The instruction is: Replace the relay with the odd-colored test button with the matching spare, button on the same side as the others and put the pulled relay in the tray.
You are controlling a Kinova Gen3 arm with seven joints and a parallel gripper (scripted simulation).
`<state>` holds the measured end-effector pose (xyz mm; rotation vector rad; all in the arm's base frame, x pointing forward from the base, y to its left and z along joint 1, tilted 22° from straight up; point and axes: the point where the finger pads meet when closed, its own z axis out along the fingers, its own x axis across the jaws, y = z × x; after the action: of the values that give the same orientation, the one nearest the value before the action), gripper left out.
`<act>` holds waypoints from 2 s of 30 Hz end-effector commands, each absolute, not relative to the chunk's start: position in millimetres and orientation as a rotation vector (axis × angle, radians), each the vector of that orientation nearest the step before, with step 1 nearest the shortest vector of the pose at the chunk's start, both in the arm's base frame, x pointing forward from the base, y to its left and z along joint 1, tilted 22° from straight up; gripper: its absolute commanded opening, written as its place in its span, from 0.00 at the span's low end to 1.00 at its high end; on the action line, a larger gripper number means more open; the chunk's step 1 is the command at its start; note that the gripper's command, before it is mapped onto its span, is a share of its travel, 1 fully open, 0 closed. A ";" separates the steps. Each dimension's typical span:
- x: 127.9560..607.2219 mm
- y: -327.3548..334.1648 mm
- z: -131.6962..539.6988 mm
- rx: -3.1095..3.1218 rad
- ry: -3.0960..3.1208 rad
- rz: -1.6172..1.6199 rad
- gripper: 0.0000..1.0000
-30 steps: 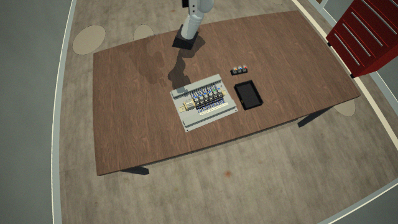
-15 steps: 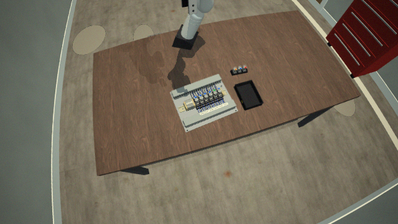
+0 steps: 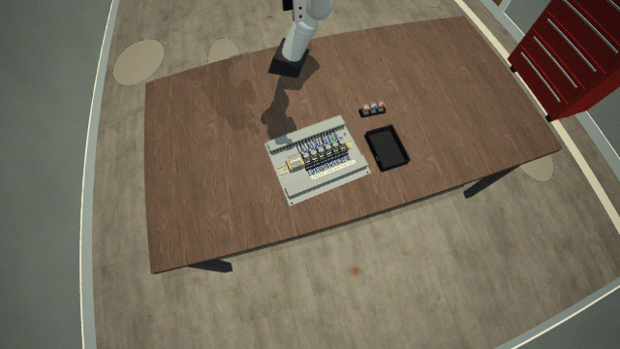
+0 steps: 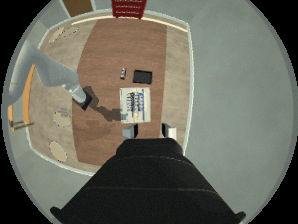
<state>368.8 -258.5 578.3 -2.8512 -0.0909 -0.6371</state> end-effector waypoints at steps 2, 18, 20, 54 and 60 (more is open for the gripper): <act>368.4 -259.4 580.0 -2.815 -0.159 -0.351 1.00; 368.0 -259.7 579.9 -2.819 -0.154 -0.372 1.00; 367.9 -259.8 580.0 -2.812 -0.164 -0.331 1.00; 367.7 -260.0 580.0 -2.812 -0.163 -0.332 1.00; 369.5 -256.4 569.9 -2.845 -0.110 -0.557 1.00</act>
<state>368.0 -258.4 573.3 -2.8536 -0.0915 -0.6147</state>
